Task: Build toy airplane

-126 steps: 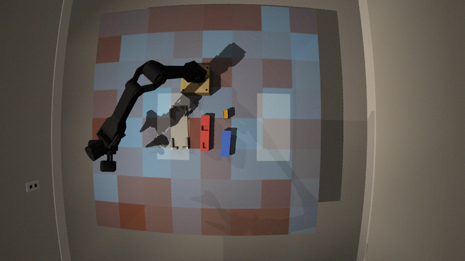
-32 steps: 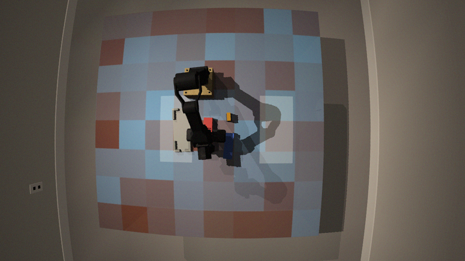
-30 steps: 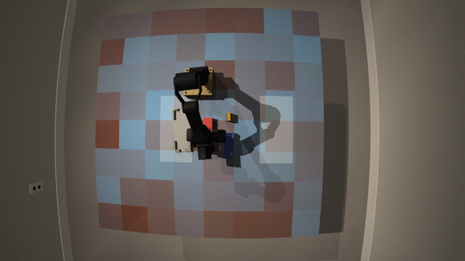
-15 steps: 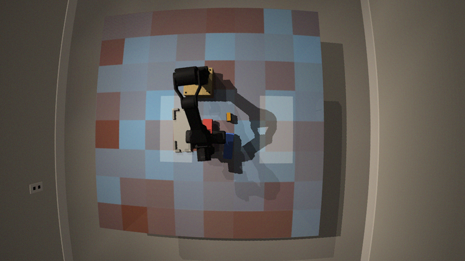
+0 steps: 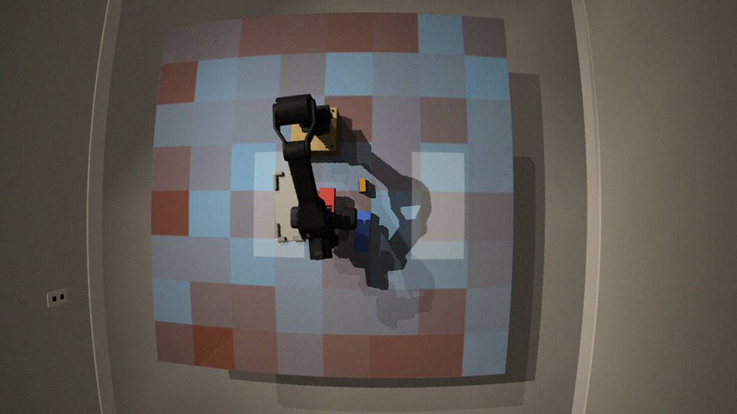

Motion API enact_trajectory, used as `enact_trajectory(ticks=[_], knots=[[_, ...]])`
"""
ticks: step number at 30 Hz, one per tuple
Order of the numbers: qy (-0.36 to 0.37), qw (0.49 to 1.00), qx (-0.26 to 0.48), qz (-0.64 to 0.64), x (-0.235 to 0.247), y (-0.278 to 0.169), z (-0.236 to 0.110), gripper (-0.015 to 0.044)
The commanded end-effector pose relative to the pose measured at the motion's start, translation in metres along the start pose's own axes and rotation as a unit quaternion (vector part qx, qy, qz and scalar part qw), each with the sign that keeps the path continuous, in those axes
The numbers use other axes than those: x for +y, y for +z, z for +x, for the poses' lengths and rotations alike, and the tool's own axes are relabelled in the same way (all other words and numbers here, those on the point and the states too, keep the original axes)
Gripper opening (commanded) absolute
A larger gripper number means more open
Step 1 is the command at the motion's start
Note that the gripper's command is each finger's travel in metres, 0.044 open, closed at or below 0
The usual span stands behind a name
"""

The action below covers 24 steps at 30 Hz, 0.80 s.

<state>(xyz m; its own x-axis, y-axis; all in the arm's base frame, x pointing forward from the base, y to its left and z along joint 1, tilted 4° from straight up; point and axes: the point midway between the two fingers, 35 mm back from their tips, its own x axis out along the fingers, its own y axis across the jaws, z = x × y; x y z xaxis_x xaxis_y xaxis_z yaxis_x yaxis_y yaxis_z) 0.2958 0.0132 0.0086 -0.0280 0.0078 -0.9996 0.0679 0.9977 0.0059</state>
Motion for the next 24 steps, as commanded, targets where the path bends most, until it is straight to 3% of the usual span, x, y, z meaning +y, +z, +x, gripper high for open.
enact_trajectory(ticks=[1,16,24], knots=[[0.001,1.0,-0.006,0.002,0.0,0.002,-0.014,0.0],[0.001,1.0,0.006,0.006,-0.001,-0.008,-0.06,0.0],[0.001,1.0,0.007,0.003,-0.007,-0.007,-0.06,0.0]])
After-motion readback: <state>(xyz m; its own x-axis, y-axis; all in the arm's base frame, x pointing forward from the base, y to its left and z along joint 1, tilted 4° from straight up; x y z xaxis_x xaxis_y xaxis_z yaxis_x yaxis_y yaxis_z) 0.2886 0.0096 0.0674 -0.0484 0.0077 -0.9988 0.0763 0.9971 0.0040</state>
